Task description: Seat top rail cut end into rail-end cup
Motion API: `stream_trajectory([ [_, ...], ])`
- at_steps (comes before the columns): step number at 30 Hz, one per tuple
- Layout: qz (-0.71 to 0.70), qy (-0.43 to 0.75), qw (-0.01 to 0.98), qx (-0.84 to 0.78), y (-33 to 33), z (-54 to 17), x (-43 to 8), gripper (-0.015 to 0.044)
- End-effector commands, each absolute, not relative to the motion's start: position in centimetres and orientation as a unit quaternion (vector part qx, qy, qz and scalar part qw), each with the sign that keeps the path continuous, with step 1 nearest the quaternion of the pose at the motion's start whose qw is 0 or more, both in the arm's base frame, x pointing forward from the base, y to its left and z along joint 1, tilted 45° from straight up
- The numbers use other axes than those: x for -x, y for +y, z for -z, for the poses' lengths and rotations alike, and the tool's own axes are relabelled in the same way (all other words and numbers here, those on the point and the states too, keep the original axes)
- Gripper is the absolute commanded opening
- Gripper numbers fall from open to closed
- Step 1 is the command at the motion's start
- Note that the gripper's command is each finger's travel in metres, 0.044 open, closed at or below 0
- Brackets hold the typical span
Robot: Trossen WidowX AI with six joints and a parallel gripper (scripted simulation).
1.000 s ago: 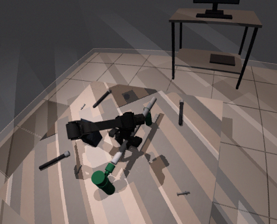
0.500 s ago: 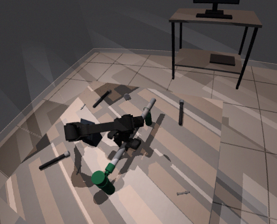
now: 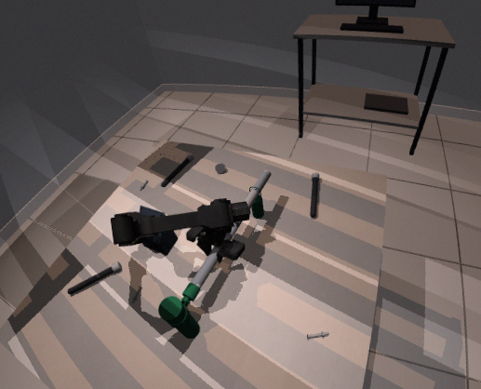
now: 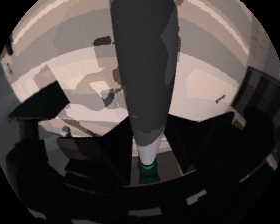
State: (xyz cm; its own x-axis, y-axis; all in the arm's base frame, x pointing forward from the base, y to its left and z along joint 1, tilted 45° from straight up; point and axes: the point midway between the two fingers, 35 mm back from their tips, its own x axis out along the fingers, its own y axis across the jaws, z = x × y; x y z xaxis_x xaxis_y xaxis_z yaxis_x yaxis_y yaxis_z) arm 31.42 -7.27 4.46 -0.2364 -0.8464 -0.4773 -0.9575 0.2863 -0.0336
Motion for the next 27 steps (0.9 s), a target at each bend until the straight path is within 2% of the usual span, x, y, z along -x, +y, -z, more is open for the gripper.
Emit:
stream_trajectory([
  [1, -0.134, 0.774, 0.207, 0.583, -7.27, -4.49, -31.44, 0.0000],
  [27, -0.133, 0.774, 0.203, 0.584, -7.38, -4.85, -31.54, 0.0000],
])
